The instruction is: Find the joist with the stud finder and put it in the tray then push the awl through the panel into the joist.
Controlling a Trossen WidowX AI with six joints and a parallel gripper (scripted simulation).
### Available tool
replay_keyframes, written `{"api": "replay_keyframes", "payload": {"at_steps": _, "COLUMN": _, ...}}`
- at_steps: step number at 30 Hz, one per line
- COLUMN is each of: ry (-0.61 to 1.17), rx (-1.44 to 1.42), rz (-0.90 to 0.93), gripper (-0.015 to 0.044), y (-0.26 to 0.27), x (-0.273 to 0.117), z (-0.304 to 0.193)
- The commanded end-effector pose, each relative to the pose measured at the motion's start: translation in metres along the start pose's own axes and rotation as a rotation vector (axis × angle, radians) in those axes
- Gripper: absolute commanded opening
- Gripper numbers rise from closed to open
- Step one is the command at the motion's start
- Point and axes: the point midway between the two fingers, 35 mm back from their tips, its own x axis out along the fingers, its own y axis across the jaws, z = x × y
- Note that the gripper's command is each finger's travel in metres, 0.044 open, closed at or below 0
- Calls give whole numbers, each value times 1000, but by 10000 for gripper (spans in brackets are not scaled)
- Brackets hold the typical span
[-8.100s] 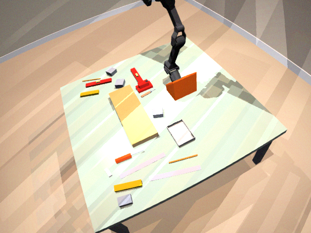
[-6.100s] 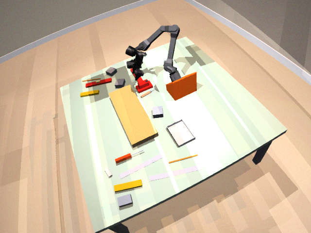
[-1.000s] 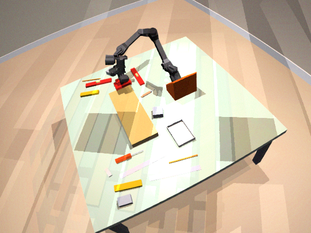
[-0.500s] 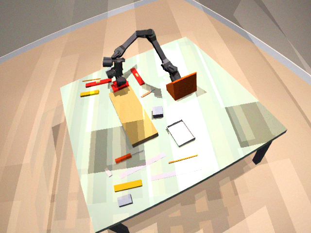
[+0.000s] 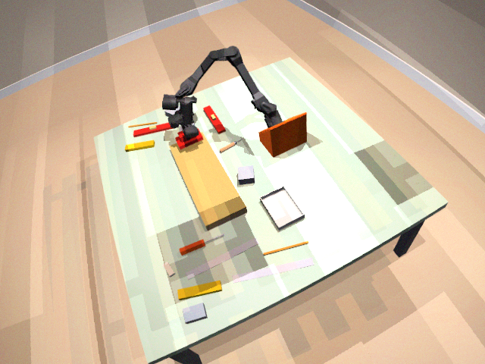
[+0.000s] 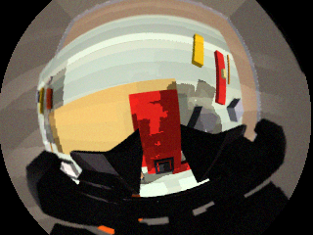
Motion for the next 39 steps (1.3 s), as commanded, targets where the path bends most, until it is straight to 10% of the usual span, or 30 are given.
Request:
{"api": "replay_keyframes", "payload": {"at_steps": 1, "ry": -11, "rx": -6, "rz": 3, "gripper": 0, "y": 2, "x": 6, "z": 0}}
{"api": "replay_keyframes", "payload": {"at_steps": 39, "ry": -11, "rx": -7, "rz": 2, "gripper": 0, "y": 27, "x": 33, "z": -9}}
